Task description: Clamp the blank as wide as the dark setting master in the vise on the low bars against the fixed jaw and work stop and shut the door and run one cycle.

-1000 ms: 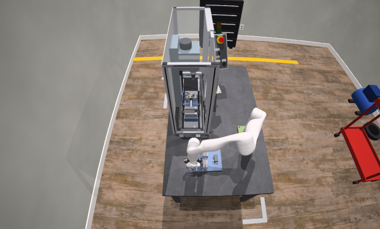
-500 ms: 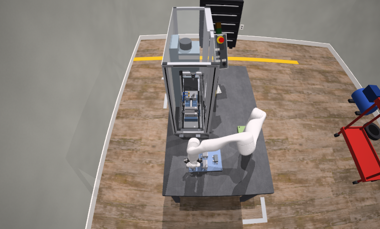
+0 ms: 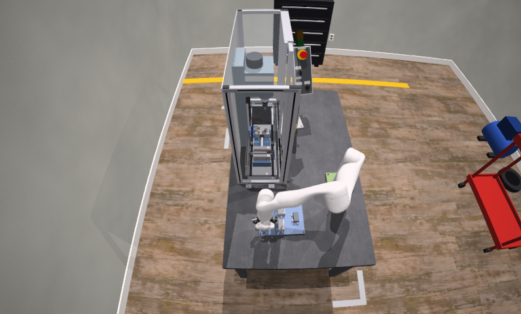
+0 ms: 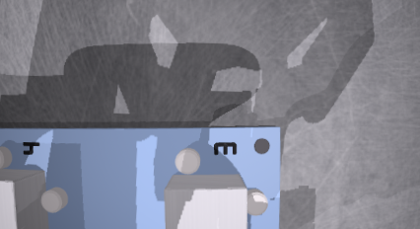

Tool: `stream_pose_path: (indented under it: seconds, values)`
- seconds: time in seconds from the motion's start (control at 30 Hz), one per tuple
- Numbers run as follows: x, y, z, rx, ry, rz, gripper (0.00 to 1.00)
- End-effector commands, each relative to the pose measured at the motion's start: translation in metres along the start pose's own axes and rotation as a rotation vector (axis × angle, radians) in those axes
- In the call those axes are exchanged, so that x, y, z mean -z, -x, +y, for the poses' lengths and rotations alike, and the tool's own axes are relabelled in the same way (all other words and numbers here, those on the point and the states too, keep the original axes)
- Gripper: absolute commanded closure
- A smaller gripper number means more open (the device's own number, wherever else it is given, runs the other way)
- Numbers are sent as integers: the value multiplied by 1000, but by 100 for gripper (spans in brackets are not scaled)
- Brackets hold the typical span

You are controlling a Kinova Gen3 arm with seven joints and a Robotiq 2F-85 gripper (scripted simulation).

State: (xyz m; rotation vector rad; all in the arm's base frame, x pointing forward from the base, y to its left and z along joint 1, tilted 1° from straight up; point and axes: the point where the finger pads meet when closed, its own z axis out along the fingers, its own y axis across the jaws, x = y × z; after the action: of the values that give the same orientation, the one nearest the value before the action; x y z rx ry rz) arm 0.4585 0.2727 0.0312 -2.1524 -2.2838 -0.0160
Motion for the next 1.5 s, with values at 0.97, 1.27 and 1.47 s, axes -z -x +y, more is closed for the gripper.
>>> stream_pose_path:
  seconds: [0.97, 1.27, 1.47]
  values:
    - [31, 0, 1, 0, 2, 1, 90]
    - [31, 0, 1, 0, 2, 1, 90]
    - [61, 0, 0, 0, 2, 1, 90]
